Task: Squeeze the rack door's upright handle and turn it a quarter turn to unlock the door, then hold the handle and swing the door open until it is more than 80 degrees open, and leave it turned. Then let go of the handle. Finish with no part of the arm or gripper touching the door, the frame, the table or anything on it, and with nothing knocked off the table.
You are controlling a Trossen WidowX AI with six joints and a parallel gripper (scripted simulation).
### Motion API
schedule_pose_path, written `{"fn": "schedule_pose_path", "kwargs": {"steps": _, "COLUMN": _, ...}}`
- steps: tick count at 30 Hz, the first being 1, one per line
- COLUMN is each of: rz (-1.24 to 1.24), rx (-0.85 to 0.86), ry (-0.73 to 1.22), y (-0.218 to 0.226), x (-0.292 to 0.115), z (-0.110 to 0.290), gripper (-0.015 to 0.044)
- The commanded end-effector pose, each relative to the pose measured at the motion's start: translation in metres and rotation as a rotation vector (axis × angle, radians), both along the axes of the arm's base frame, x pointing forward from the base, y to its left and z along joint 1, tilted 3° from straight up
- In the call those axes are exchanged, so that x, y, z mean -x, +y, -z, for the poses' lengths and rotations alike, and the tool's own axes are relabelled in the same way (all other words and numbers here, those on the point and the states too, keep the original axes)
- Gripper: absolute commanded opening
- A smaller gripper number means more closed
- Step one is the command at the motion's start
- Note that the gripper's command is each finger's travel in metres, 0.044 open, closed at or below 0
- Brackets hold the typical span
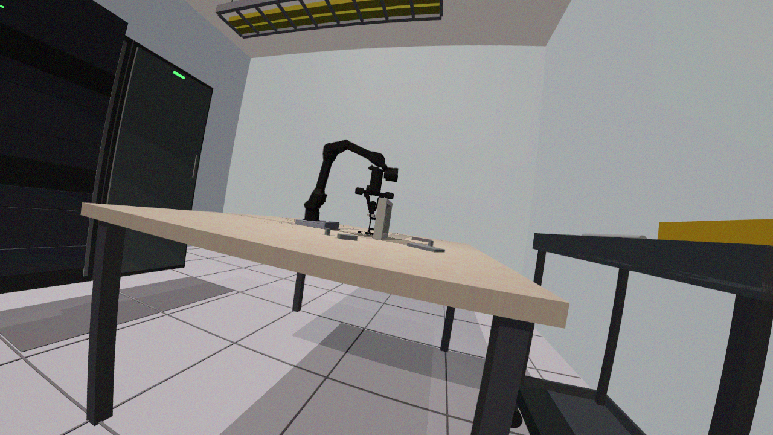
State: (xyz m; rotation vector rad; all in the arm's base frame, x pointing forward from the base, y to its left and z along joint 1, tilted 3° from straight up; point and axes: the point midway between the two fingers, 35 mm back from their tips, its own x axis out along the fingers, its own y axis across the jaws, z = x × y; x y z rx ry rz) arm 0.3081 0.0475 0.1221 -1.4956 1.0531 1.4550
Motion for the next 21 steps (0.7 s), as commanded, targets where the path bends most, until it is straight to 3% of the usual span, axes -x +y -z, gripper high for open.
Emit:
{"fn": "schedule_pose_path", "kwargs": {"steps": 1, "rz": -0.117, "rx": 0.003, "ry": 0.004, "y": -0.0003, "x": -0.0001, "z": 0.0005, "gripper": 0.0024}}
{"fn": "schedule_pose_path", "kwargs": {"steps": 8, "rz": -0.117, "rx": 0.003, "ry": 0.004, "y": -0.0003, "x": -0.0001, "z": 0.0005, "gripper": 0.0024}}
{"fn": "schedule_pose_path", "kwargs": {"steps": 18, "rz": -0.117, "rx": 0.003, "ry": 0.004, "y": -0.0003, "x": -0.0001, "z": 0.0005, "gripper": 0.0286}}
{"fn": "schedule_pose_path", "kwargs": {"steps": 21, "rz": -0.084, "rx": 0.003, "ry": 0.003, "y": -0.0003, "x": -0.0001, "z": 0.0005, "gripper": 0.0296}}
